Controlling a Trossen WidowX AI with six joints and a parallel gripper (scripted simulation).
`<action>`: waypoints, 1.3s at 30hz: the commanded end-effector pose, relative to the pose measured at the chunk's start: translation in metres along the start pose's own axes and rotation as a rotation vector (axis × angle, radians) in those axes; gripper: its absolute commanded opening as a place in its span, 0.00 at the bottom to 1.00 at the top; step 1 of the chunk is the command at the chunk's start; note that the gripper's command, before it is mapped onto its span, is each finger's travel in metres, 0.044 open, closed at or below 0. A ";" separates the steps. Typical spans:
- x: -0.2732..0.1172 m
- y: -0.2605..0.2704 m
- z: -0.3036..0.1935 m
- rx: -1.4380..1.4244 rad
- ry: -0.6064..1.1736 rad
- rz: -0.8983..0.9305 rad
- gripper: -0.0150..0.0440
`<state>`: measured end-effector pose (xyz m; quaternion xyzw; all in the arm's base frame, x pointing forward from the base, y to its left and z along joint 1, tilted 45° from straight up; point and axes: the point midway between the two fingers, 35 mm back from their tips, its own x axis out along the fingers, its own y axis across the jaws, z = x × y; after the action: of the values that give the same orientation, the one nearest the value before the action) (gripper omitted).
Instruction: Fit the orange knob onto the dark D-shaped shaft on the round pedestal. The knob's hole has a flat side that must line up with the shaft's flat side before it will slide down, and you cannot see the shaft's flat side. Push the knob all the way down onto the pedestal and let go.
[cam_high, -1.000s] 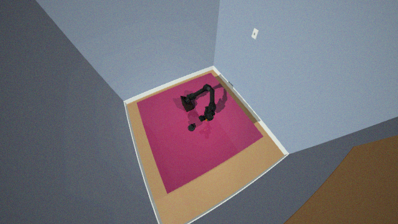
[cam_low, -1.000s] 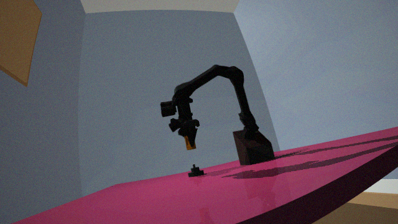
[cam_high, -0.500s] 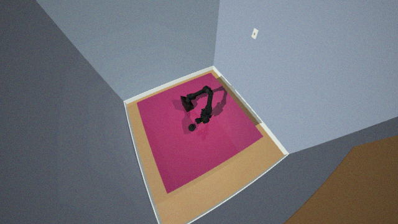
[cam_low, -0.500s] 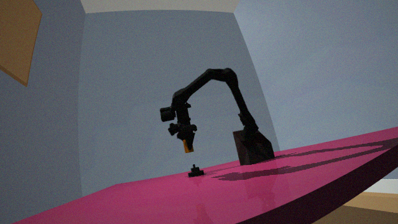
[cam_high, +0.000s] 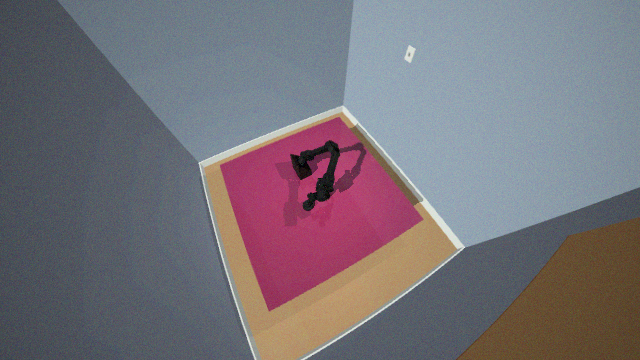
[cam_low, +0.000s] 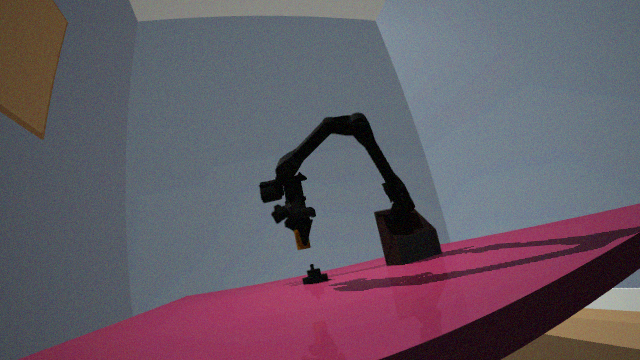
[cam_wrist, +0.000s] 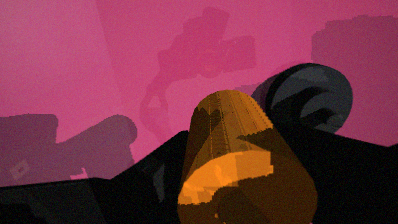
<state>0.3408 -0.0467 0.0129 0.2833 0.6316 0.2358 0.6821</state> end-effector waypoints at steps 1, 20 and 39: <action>0.003 -0.012 -0.004 -0.004 0.003 -0.003 0.25; 0.019 -0.069 -0.024 -0.018 0.001 0.009 0.25; 0.048 -0.094 -0.038 -0.025 -0.002 0.018 0.25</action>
<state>0.3051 -0.0859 -0.0812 0.2755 0.6241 0.2492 0.6874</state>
